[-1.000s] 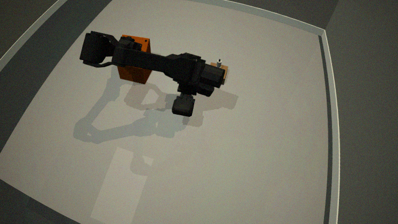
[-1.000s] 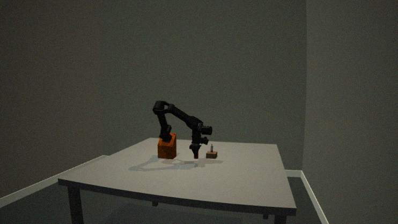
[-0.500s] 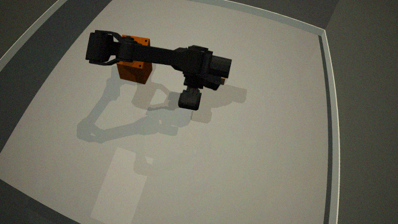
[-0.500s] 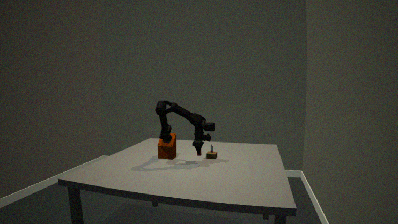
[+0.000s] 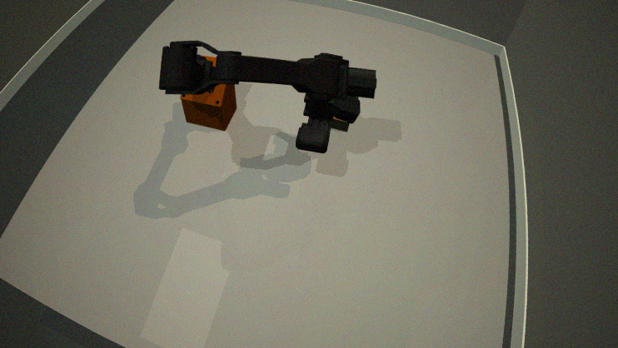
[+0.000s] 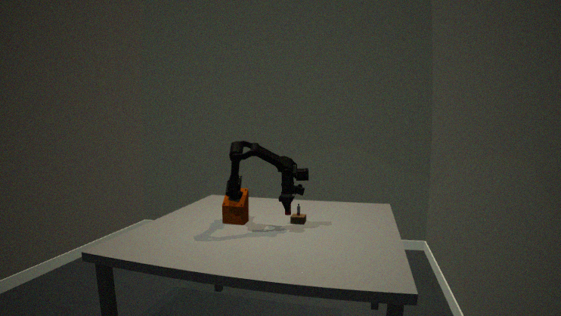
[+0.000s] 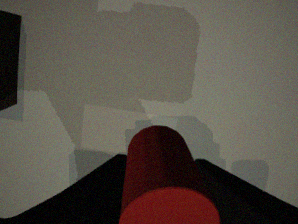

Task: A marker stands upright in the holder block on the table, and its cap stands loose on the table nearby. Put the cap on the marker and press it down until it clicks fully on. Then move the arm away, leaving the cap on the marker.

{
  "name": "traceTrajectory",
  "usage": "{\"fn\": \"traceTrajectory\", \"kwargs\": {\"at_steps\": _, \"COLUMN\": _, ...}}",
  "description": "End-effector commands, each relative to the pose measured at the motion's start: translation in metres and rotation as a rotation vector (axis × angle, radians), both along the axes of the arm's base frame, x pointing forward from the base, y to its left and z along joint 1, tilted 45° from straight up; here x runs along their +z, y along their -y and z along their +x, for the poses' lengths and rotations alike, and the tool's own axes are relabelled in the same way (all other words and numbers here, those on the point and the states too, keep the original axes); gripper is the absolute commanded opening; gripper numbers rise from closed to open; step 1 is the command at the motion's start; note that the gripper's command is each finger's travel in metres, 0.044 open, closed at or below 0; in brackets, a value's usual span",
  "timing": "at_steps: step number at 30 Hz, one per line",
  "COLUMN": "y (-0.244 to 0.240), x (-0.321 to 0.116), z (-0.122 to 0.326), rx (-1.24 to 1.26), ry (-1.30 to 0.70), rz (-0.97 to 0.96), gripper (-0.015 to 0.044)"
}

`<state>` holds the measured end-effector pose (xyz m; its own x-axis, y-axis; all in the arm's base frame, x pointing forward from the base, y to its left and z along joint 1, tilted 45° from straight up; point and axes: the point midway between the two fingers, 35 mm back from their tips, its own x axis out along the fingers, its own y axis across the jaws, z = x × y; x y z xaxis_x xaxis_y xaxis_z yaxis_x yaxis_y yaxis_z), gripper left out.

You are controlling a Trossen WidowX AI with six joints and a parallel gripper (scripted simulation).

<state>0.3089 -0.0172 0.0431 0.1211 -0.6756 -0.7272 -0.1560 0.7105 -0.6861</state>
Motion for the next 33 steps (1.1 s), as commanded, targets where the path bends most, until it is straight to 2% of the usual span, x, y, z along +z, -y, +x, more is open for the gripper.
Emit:
{"fn": "traceTrajectory", "kwargs": {"at_steps": 1, "y": -0.01, "x": -0.006, "z": 0.003, "rx": -0.004, "ry": 0.003, "rz": 0.004, "gripper": 0.0}}
{"fn": "traceTrajectory", "kwargs": {"at_steps": 33, "y": -0.11, "x": -0.058, "z": 0.015, "rx": -0.009, "ry": -0.005, "rz": 0.001, "gripper": 0.0}}
